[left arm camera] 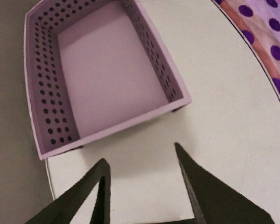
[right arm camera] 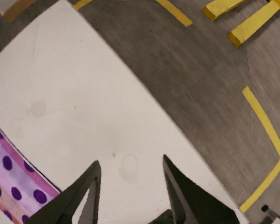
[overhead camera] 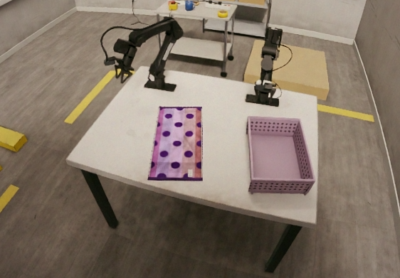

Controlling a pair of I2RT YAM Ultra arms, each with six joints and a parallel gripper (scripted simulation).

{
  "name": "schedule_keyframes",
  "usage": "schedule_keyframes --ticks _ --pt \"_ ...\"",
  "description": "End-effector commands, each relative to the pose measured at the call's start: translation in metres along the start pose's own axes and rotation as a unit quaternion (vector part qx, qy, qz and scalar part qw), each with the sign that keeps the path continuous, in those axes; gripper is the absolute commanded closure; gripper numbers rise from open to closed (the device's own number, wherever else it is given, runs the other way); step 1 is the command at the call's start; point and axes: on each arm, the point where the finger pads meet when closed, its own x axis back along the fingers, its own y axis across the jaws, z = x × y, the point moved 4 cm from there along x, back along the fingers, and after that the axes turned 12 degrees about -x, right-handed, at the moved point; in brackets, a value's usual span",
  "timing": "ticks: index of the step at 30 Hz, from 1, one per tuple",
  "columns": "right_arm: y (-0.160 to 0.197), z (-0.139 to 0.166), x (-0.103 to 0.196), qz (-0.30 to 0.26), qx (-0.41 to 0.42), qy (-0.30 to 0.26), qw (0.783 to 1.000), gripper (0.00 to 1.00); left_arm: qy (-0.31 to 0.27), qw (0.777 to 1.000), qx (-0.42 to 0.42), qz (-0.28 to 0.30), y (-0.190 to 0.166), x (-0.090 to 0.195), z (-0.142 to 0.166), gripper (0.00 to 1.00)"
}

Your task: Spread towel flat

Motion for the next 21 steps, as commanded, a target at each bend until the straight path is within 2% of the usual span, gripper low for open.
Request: schedule_keyframes --ticks 1,21 --pt "0.0058 -0.0186 0.0146 -0.018 0.009 -0.038 0.999 0.36 -0.001 0.999 -0.035 0.035 -0.0063 0.0047 0.0 0.36" --pt "0.0052 -0.0188 0.0146 -0.017 0.008 -0.038 0.999 0.36 -0.002 0.999 -0.035 0.036 -0.0072 0.0049 -0.0002 0.36"
